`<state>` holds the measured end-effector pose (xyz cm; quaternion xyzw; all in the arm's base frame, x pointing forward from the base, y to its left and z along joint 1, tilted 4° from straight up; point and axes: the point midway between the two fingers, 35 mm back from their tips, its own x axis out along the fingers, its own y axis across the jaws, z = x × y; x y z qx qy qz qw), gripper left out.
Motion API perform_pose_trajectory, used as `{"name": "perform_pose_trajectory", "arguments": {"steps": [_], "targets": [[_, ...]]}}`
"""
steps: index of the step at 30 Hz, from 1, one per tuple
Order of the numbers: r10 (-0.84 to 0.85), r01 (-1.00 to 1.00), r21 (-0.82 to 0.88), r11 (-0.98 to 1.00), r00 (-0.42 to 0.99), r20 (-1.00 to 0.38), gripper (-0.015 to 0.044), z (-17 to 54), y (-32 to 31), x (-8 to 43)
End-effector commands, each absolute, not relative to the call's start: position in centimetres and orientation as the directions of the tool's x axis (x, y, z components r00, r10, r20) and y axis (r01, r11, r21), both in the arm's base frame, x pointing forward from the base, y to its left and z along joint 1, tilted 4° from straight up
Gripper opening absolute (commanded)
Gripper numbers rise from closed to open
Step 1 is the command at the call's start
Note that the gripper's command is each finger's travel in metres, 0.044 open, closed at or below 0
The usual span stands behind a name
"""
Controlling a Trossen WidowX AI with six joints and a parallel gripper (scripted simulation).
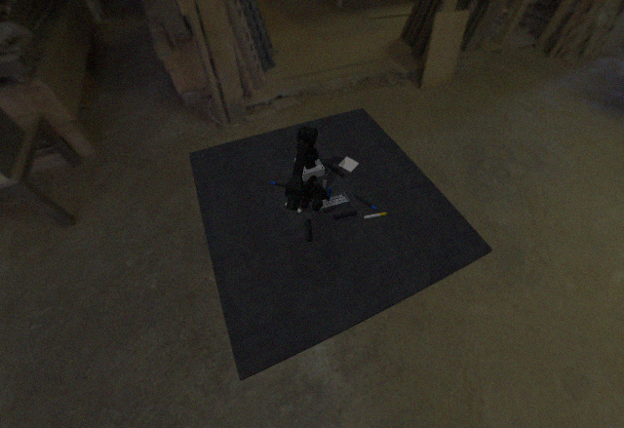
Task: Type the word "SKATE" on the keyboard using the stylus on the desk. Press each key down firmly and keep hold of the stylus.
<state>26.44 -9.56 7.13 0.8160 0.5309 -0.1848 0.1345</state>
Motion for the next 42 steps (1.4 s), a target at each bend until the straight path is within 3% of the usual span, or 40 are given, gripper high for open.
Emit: {"name": "perform_pose_trajectory", "arguments": {"steps": [1, 12, 42], "targets": [[0.774, 0.867, 0.018, -0.497, 0.453, -0.443, 0.0004, 7.5, -11.3, 25.7], [0.648, 0.723, 0.004, -0.691, 0.621, -0.441, 0.0000, 8.2, -15.4, 23.4], [0.645, 0.721, 0.004, -0.693, 0.623, -0.441, 0.0000, 4.7, -15.3, 23.5]]}}
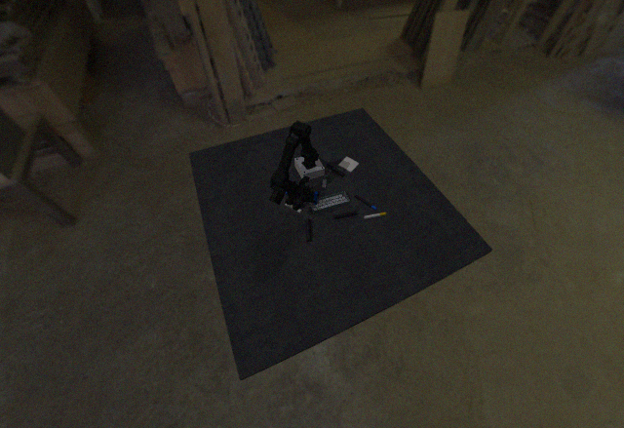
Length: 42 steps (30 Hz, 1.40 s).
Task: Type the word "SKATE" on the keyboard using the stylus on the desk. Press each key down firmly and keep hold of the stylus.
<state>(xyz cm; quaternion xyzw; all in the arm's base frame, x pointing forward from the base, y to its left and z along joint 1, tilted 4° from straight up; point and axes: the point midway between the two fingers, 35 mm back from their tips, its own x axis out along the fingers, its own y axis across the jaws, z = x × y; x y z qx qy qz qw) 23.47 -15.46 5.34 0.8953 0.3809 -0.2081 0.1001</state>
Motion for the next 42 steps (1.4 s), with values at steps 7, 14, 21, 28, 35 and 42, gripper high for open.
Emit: {"name": "perform_pose_trajectory", "arguments": {"steps": [7, 14, 21, 28, 35, 42], "targets": [[0.645, 0.721, 0.004, -0.693, 0.623, -0.441, 0.0000, 4.74, -15.25, 23.45], [0.645, 0.721, 0.004, -0.693, 0.623, -0.441, 0.0000, 4.74, -15.25, 23.45], [0.645, 0.721, 0.004, -0.693, 0.623, -0.441, 0.0000, 4.74, -15.25, 23.45], [0.646, 0.721, 0.004, -0.693, 0.624, -0.441, 0.0081, 4.61, -15.27, 23.68], [0.645, 0.721, 0.004, -0.693, 0.624, -0.441, 0.0081, 4.37, -15.25, 23.69], [0.645, 0.721, 0.004, -0.693, 0.624, -0.441, 0.0081, 4.15, -15.24, 23.70]]}}
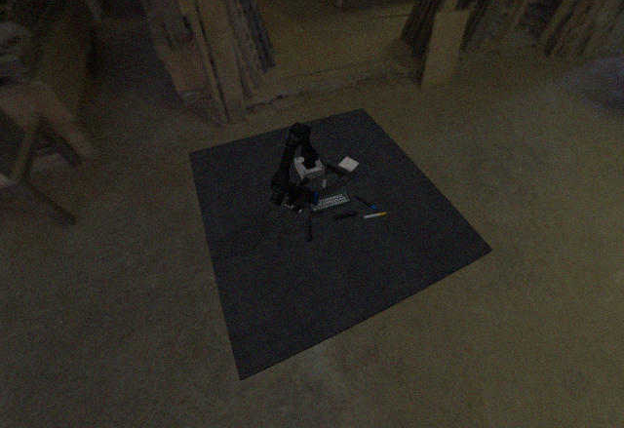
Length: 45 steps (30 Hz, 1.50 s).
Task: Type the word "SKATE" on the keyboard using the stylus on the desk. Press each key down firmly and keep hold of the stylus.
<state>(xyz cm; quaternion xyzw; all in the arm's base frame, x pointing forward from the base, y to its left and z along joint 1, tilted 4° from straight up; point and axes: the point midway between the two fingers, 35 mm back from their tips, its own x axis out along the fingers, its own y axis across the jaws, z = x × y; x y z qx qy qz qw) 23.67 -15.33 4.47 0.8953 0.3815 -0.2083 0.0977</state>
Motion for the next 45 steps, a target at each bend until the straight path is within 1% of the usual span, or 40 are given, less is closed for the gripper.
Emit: {"name": "perform_pose_trajectory", "arguments": {"steps": [1, 45], "targets": [[0.645, 0.721, 0.004, -0.693, 0.624, -0.441, 0.0081, 4.1, -15.2, 23.7], [0.646, 0.721, 0.004, -0.693, 0.624, -0.441, 0.0081, 2.7, -15.2, 23.8]]}}
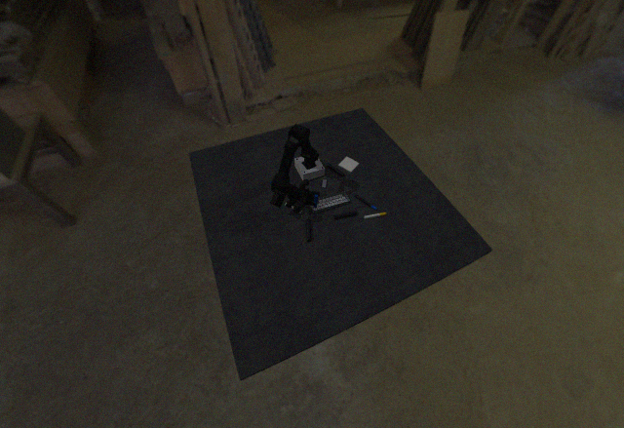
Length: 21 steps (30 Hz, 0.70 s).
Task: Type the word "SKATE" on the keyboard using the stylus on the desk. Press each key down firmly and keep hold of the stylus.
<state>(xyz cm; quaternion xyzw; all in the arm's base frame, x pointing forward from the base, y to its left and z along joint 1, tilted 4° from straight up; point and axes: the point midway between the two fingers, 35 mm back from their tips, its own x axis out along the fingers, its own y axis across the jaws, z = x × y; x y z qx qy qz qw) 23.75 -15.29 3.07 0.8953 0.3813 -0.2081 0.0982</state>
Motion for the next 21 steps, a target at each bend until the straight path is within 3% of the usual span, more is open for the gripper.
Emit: {"name": "perform_pose_trajectory", "arguments": {"steps": [1, 21], "targets": [[0.646, 0.721, 0.004, -0.693, 0.624, -0.441, 0.0081, 2.67, -15.17, 23.76], [0.646, 0.721, 0.004, -0.693, 0.624, -0.441, 0.0081, 2.89, -15.19, 23.76]]}}
